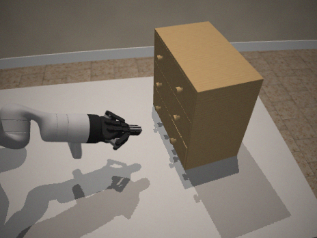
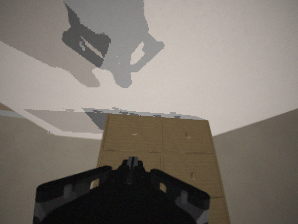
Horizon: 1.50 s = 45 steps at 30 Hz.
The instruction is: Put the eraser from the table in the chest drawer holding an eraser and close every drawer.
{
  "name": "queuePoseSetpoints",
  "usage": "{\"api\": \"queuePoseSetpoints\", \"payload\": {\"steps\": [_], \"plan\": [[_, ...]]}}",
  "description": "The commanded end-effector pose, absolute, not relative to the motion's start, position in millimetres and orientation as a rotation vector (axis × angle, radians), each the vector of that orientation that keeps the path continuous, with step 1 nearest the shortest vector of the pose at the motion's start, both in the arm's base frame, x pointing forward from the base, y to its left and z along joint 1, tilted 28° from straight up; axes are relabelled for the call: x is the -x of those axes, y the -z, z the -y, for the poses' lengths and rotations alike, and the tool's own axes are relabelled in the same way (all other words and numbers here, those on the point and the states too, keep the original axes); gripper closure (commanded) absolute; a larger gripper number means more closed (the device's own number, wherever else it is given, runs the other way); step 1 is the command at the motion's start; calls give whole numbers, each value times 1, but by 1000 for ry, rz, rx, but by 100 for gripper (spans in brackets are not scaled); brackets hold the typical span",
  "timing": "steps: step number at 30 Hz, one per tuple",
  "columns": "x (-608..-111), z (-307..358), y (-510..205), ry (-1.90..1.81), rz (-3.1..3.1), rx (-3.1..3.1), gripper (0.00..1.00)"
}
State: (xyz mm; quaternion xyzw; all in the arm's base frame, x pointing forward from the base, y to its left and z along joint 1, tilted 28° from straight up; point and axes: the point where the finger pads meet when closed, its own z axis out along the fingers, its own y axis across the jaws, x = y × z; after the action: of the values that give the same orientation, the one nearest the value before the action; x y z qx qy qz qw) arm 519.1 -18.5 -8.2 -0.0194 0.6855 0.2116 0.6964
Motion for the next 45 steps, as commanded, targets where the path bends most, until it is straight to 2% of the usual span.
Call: {"api": "queuePoseSetpoints", "payload": {"steps": [1,25,45], "plan": [[-520,18,6,-472,-1529,56,100],[-540,-13,-22,-684,-1752,177,100],[-503,-11,-35,-740,-2146,321,100]]}}
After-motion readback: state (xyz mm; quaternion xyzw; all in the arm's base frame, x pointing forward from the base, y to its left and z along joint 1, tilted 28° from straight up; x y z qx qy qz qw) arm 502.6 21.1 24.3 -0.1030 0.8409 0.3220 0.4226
